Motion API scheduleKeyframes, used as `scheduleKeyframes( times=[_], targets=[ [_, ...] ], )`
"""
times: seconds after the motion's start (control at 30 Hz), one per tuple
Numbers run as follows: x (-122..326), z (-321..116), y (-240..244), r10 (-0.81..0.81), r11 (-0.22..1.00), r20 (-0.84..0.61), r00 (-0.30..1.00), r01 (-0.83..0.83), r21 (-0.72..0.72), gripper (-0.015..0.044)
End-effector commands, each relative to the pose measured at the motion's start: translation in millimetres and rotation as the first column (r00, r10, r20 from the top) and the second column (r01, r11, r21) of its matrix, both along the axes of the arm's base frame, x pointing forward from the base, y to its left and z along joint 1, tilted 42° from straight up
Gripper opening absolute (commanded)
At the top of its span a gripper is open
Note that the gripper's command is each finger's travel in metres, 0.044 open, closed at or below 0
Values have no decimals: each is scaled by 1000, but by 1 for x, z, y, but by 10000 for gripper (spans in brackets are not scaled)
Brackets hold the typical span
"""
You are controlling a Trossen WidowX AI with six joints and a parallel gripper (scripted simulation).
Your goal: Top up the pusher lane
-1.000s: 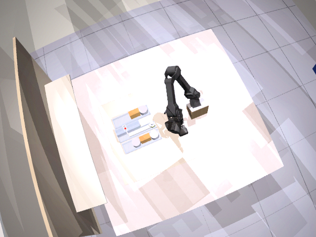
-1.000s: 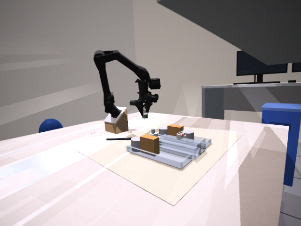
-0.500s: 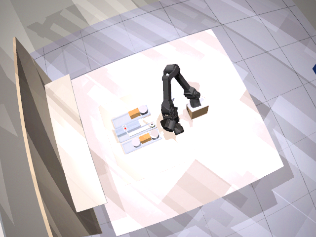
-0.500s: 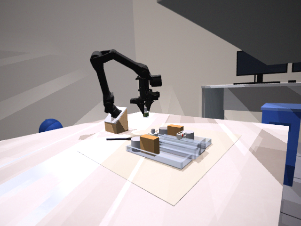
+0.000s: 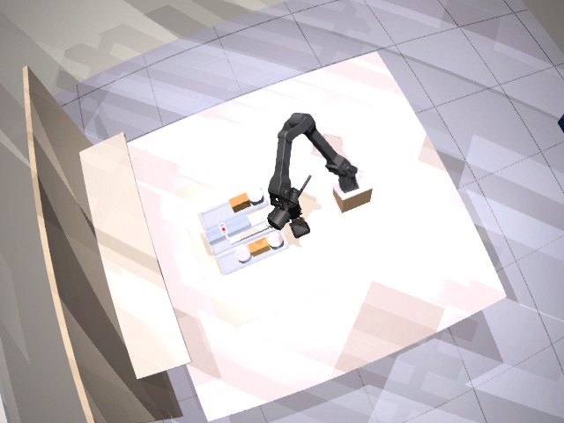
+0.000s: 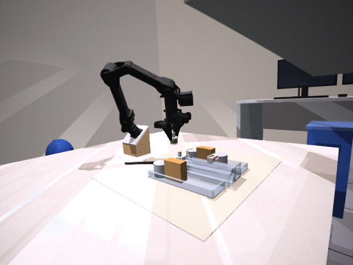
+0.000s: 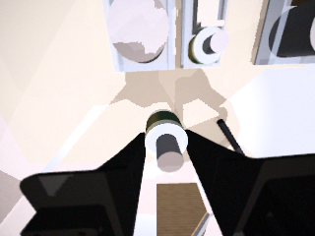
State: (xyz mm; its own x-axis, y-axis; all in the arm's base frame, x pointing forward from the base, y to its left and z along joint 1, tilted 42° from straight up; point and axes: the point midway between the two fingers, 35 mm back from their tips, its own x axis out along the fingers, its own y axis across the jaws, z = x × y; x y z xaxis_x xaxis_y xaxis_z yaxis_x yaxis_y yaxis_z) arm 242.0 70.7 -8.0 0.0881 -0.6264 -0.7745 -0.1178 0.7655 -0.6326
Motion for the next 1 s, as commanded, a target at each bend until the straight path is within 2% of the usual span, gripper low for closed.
scheduleKeyframes(
  times=[0.0,0.33,0.97],
  targets=[
    [15,7,-12,5,1000,11,1000,-5,-2,0],
    [45,19,-50,11,999,10,1000,-11,-39,0],
    [48,1,-67,11,999,10,1000,-11,-41,0]
  ],
)
